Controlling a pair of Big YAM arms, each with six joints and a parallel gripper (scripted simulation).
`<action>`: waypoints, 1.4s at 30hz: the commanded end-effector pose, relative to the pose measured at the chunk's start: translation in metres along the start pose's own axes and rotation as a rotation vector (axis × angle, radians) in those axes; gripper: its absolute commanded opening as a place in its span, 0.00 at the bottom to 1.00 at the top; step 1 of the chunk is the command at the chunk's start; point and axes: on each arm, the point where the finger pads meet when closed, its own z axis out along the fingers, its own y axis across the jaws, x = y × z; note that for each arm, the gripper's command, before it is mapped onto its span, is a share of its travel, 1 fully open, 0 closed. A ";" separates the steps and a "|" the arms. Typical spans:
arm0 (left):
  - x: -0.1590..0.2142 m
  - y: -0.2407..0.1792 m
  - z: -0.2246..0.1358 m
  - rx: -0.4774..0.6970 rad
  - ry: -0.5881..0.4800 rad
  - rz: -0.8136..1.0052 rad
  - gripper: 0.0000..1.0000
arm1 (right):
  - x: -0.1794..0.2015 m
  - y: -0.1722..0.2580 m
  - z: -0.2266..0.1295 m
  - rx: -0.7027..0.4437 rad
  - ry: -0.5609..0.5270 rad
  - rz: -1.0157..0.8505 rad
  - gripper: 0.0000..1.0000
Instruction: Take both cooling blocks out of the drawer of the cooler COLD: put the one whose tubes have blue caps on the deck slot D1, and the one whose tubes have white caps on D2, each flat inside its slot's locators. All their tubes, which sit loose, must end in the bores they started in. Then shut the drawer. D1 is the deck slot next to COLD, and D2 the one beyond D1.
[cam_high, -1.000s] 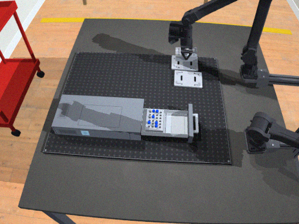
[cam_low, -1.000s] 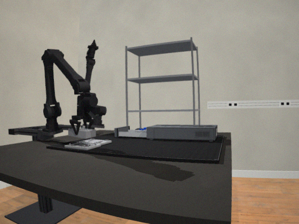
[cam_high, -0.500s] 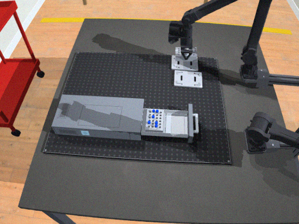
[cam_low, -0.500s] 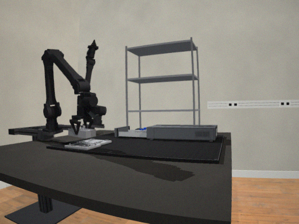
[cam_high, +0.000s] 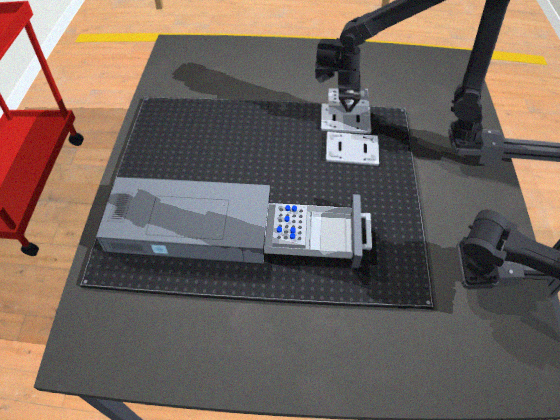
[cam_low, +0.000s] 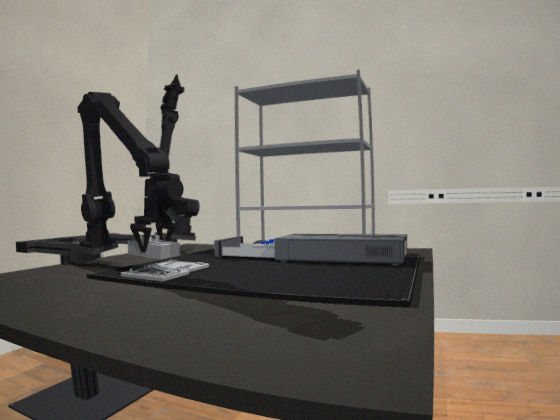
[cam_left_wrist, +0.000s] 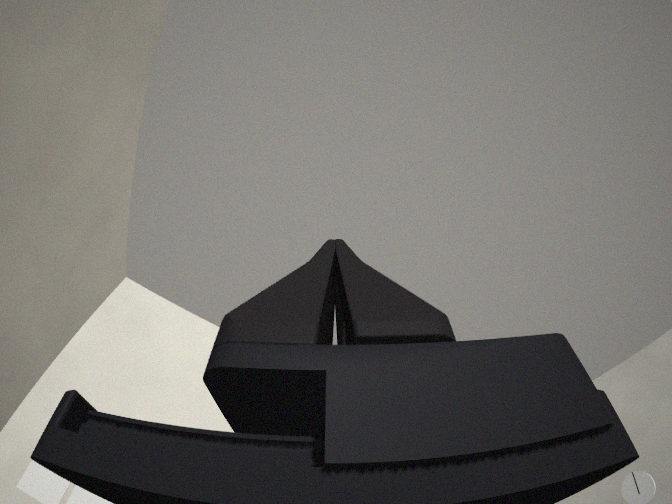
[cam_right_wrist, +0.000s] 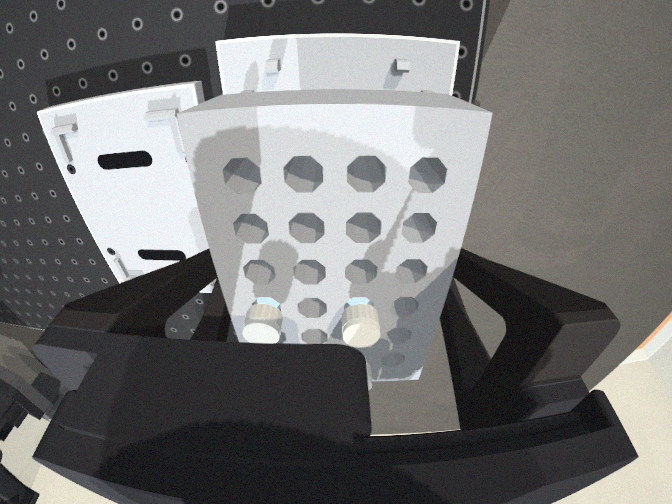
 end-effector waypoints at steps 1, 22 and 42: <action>0.023 -0.002 0.008 0.001 0.034 0.008 0.00 | -0.044 -0.008 -0.062 0.031 -0.153 0.013 0.00; 0.023 -0.002 0.008 0.001 0.034 0.008 0.00 | -0.044 -0.008 -0.063 0.031 -0.153 0.013 0.00; 0.023 -0.002 0.008 0.001 0.034 0.008 0.00 | -0.050 -0.010 -0.055 0.036 -0.173 0.010 0.00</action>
